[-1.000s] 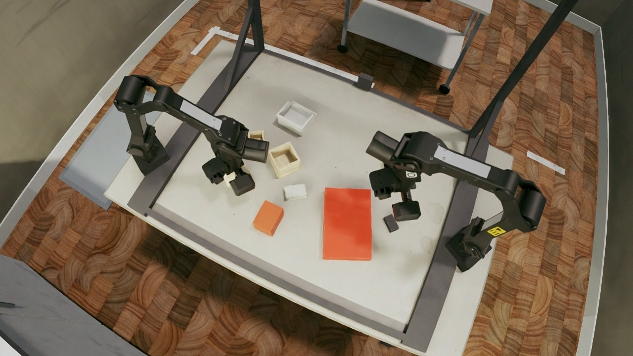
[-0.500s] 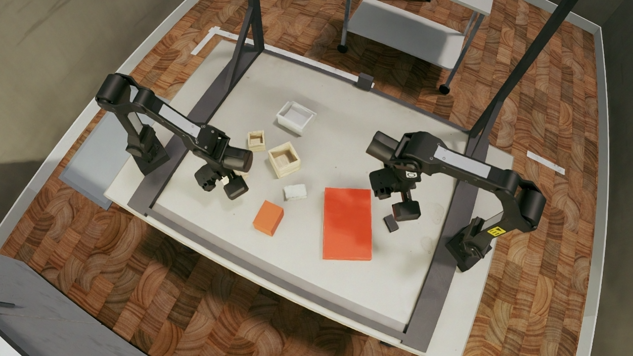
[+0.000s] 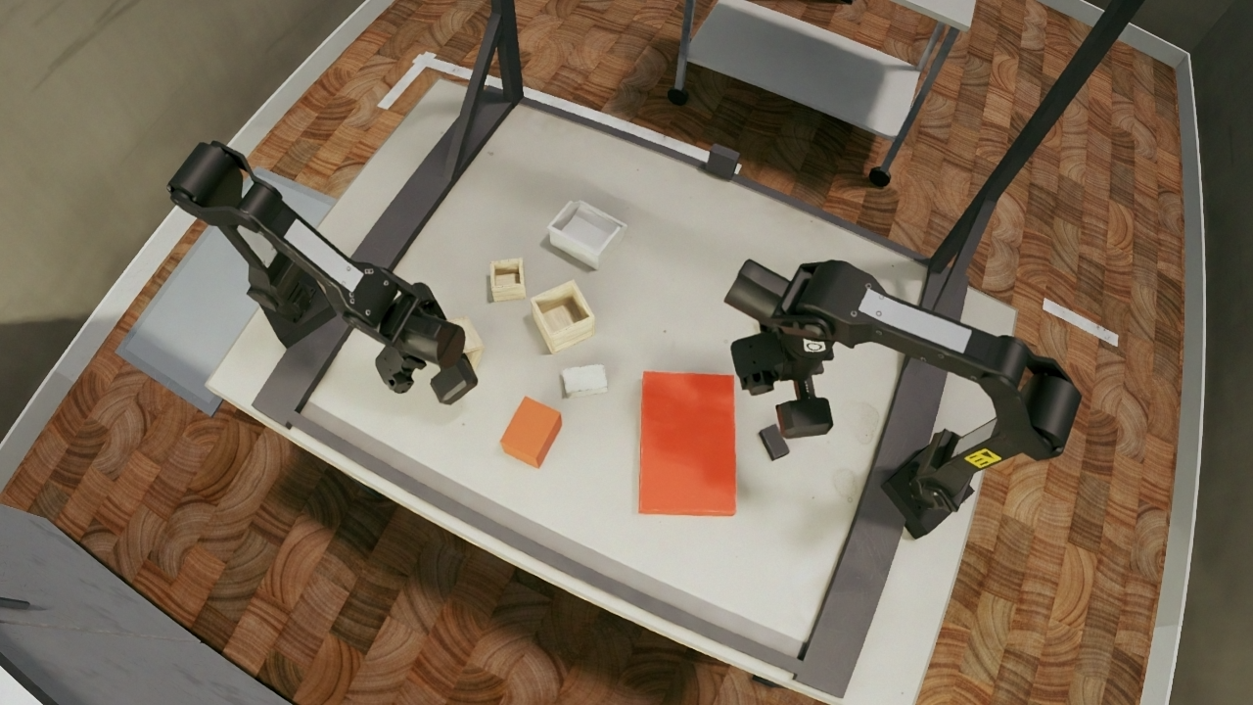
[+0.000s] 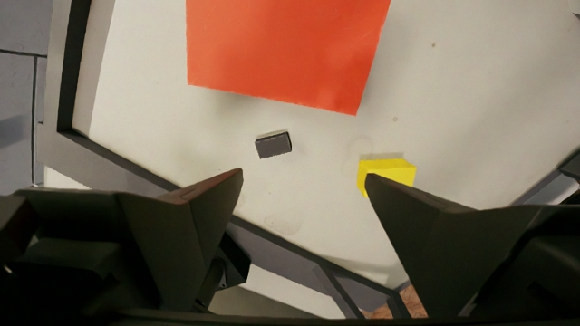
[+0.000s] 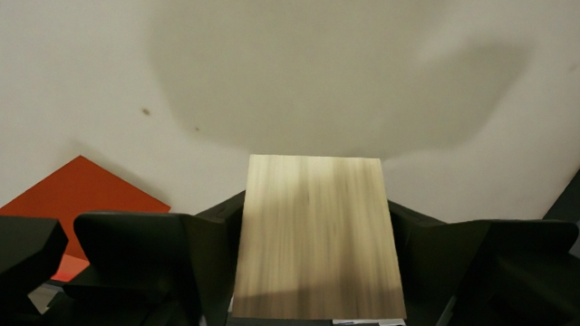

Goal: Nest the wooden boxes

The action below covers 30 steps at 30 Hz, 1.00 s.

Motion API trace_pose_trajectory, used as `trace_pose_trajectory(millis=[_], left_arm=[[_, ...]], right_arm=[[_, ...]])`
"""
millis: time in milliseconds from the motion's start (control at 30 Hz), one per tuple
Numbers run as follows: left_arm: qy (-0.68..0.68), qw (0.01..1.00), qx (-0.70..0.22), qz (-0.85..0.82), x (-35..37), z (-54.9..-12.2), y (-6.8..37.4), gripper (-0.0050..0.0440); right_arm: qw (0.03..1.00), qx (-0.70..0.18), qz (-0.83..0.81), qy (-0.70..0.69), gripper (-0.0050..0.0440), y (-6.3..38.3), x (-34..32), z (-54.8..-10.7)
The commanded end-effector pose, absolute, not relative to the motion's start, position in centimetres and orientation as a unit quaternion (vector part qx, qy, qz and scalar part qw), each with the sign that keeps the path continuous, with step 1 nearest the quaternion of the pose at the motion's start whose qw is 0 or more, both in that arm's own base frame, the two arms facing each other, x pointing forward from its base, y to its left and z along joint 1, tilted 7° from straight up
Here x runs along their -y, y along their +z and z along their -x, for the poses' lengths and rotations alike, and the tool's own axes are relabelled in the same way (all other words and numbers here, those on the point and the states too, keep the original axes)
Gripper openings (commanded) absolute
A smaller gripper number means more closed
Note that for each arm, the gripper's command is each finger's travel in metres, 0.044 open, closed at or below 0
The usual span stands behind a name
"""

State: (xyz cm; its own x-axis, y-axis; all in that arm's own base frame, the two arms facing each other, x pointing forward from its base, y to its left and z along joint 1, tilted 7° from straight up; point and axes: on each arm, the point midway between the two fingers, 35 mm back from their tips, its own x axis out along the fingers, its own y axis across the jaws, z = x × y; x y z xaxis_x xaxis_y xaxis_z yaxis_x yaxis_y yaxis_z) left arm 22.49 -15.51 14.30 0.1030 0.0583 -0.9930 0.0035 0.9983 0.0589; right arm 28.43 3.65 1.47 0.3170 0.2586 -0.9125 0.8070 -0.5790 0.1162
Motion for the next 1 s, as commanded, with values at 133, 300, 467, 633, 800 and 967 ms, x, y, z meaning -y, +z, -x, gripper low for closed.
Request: trace_pose_trajectory(millis=[133,300,467,633,800,967], left_arm=[[0.015,0.748,-0.664,-0.016,15.6,-22.5,14.9,0.0400],[0.015,0.748,-0.664,-0.016,15.6,-22.5,14.9,0.0400],[0.015,0.748,-0.664,-0.016,15.6,-22.5,14.9,0.0400],[0.015,0.748,-0.664,-0.016,15.6,-22.5,14.9,0.0400],[0.015,0.748,-0.664,-0.016,15.6,-22.5,14.9,0.0400],[0.015,0.748,-0.664,-0.016,15.6,-22.5,14.9,0.0400]], right_arm=[[0.260,-0.378,-0.799,-0.389,-0.0050,1.3,-2.9,-28.0],[0.240,-0.391,-0.815,-0.354,-0.0050,0.8,-2.6,-27.7],[0.228,-0.398,-0.827,-0.327,-0.0050,0.7,-2.4,-27.6],[0.202,-0.411,-0.845,-0.275,-0.0050,0.3,-2.0,-27.4],[0.201,-0.412,-0.846,-0.272,-0.0050,-0.3,-2.0,-27.4],[0.201,-0.412,-0.846,-0.271,0.0048,-0.3,-2.0,-27.4]])
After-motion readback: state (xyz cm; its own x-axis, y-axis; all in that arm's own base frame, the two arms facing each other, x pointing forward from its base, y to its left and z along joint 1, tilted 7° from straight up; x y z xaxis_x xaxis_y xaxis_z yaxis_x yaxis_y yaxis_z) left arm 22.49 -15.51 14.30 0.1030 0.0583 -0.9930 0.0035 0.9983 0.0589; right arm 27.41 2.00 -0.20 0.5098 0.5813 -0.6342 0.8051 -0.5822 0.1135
